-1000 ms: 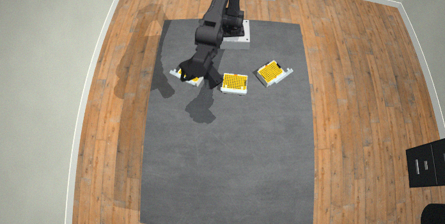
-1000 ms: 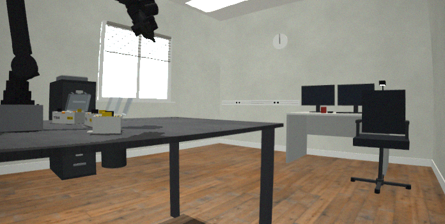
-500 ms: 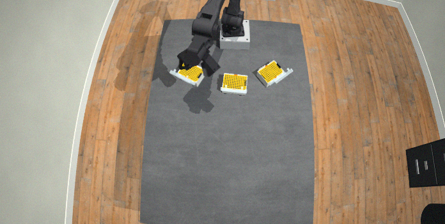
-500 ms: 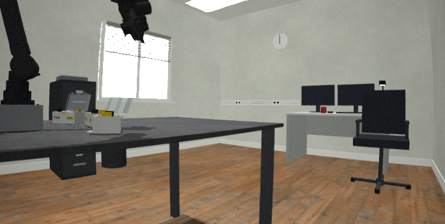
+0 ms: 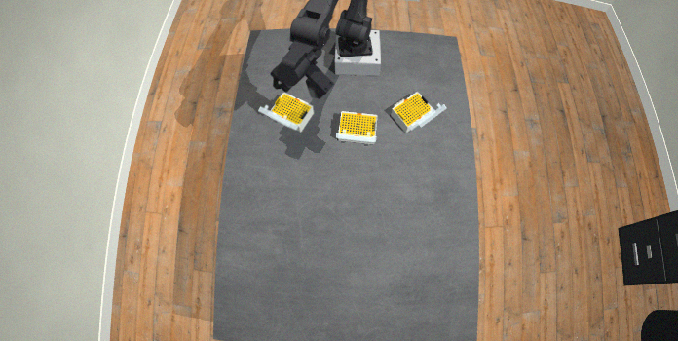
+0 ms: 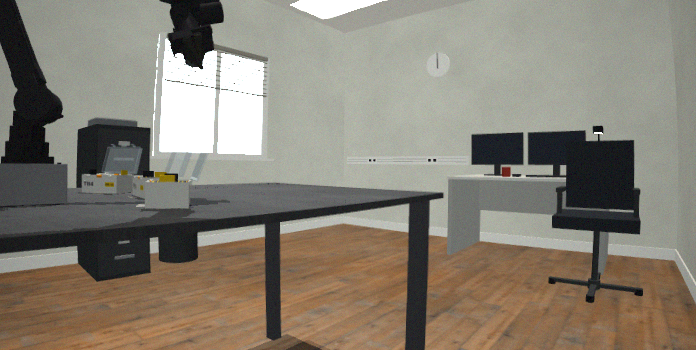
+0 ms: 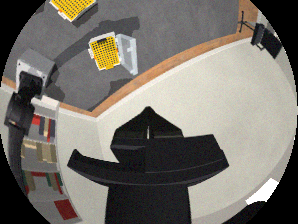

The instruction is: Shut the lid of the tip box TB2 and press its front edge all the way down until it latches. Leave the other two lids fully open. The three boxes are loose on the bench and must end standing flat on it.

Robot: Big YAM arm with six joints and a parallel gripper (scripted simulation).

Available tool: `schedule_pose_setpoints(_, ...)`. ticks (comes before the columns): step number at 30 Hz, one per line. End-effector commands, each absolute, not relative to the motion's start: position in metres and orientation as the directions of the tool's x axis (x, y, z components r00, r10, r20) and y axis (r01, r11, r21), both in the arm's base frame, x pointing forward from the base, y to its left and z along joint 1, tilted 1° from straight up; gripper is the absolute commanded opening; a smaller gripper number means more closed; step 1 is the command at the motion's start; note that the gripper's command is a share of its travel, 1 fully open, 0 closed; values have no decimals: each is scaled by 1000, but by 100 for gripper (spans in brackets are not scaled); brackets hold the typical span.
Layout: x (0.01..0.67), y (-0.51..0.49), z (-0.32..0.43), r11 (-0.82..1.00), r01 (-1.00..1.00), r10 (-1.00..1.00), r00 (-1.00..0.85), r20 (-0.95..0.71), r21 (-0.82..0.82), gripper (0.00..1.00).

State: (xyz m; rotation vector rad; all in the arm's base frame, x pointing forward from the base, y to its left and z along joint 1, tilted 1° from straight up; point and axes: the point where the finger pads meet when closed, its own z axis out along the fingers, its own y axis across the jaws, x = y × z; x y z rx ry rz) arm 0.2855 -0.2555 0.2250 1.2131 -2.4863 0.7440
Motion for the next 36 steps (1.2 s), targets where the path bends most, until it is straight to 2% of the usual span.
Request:
schedule_pose_setpoints(1,271,-256,229,478,-824,-676,-566,471,-304,0)
schedule_pose_setpoints(5,256,-257,223,475,-819,-672,-573,469,-320,0)
schedule_pose_setpoints(8,238,-252,215,456,-858,-706,-511,491,-237,0)
schedule_pose_setpoints(13,229,-252,211,453,-853,-700,-520,490,-260,0)
schedule_pose_setpoints(15,216,-248,204,432,-884,-733,-460,502,-179,0)
schedule_pose_setpoints(20,198,-246,195,428,-882,-728,-466,504,-198,0)
schedule_pose_setpoints(22,185,-240,189,404,-907,-761,-405,506,-118,0)
schedule_pose_setpoints(26,172,-238,181,401,-906,-756,-410,510,-135,0)
schedule_pose_setpoints(28,160,-232,175,374,-926,-790,-349,504,-56,0)
schedule_pose_setpoints(35,143,-228,164,371,-926,-784,-354,509,-73,0)
schedule_pose_setpoints(36,135,-223,160,356,-934,-805,-320,500,-23,0)
